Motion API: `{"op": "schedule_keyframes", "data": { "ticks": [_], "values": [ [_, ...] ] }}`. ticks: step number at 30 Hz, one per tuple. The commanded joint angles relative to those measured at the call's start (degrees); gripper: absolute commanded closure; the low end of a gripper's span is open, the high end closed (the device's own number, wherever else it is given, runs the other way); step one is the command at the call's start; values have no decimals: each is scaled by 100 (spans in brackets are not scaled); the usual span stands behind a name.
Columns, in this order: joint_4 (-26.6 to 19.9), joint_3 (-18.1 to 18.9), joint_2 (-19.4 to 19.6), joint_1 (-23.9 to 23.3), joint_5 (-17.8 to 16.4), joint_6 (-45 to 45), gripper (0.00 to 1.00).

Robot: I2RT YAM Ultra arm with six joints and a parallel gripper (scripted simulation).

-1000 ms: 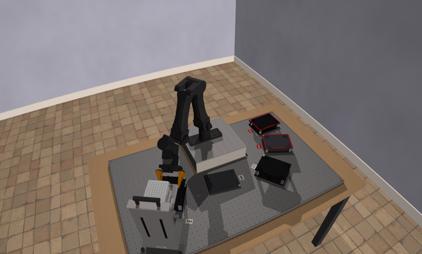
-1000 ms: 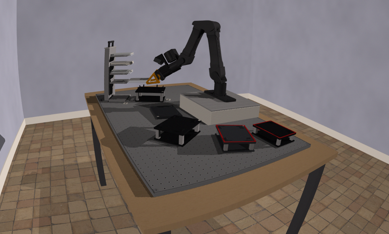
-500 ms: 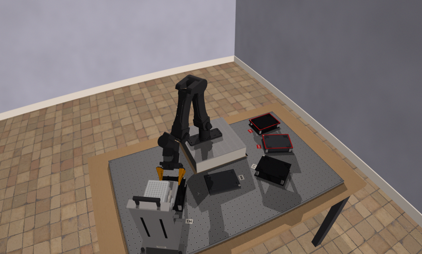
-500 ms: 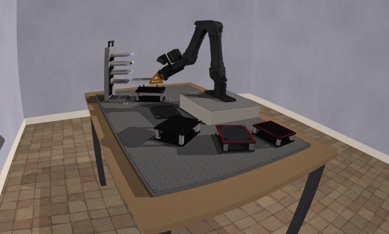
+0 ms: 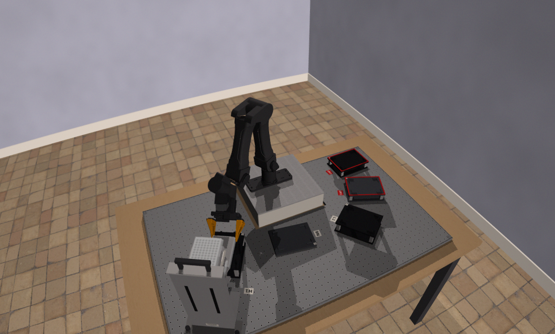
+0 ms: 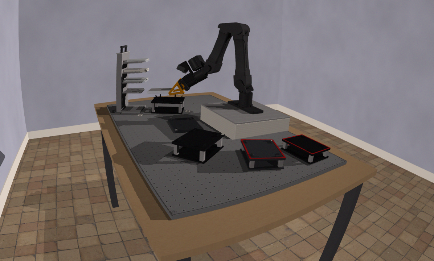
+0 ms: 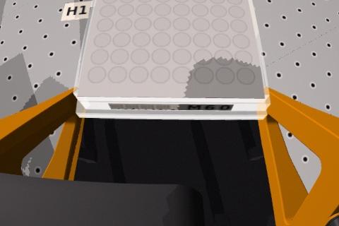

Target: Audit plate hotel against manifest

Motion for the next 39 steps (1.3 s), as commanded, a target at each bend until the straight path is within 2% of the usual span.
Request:
{"op": "schedule_keyframes", "data": {
  "ticks": [1, 14, 16, 17, 19, 31, 33, 34, 39],
  "values": [
    [187, -51, -232, -75, -130, -75, 14],
    [298, -432, -378, -291, -305, -218, 14],
    [298, -432, -378, -291, -305, -218, 14],
    [303, -235, -415, -314, -323, -236, 14],
    [321, -507, -411, -346, -351, -254, 14],
    [409, -798, -531, -577, -537, -412, 14],
    [409, -798, -531, -577, -537, -412, 14],
    [411, -598, -566, -604, -557, -433, 14],
    [414, -651, -563, -574, -571, -436, 14]
  ]
}}
